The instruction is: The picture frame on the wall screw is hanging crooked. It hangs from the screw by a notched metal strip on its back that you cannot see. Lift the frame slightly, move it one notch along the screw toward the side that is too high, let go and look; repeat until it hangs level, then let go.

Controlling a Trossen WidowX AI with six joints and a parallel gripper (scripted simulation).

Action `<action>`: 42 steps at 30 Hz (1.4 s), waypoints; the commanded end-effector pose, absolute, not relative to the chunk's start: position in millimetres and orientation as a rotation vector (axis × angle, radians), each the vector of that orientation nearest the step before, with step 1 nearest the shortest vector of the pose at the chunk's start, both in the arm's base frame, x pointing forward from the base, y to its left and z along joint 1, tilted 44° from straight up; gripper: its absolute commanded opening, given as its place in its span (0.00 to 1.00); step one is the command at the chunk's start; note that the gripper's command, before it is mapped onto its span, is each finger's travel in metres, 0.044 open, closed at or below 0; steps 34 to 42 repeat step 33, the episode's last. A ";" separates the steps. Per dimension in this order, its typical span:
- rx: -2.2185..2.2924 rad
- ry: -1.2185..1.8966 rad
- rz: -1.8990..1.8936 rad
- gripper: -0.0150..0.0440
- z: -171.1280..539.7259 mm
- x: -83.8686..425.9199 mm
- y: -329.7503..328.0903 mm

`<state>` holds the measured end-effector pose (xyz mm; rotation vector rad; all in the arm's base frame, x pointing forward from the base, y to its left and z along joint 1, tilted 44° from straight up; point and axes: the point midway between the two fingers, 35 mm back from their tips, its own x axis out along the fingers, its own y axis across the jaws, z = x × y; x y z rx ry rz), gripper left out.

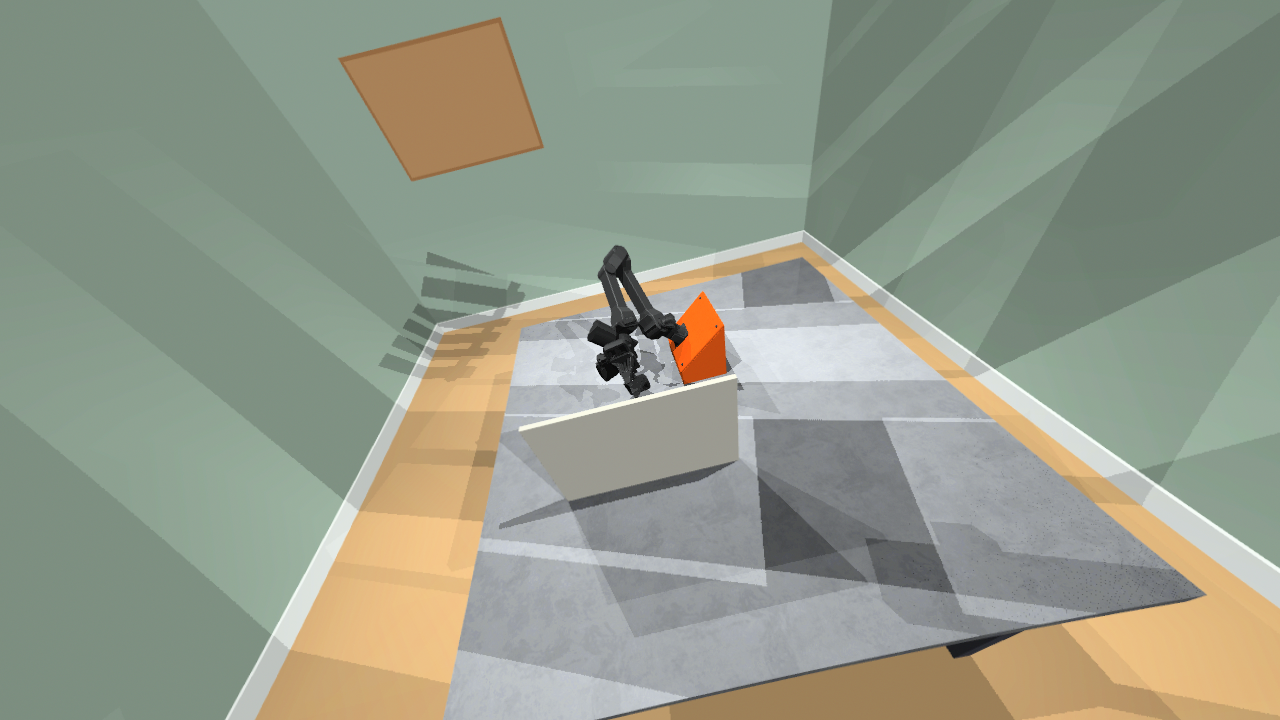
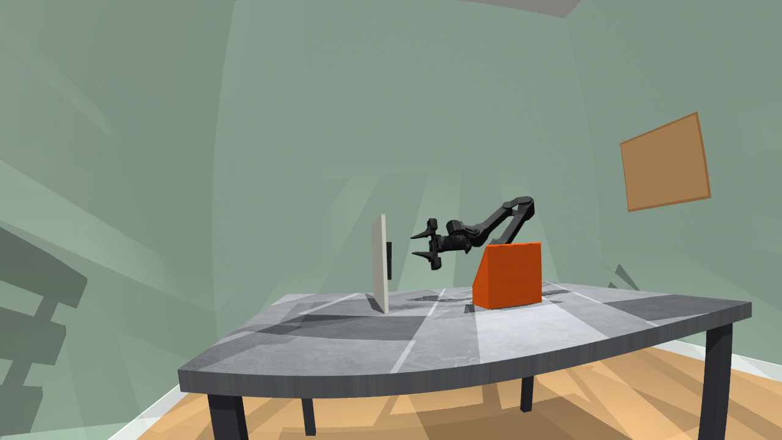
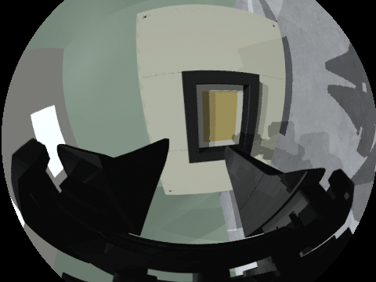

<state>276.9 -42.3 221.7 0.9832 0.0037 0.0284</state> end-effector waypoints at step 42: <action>1.223 -0.003 0.040 0.69 262.6 187.7 -36.1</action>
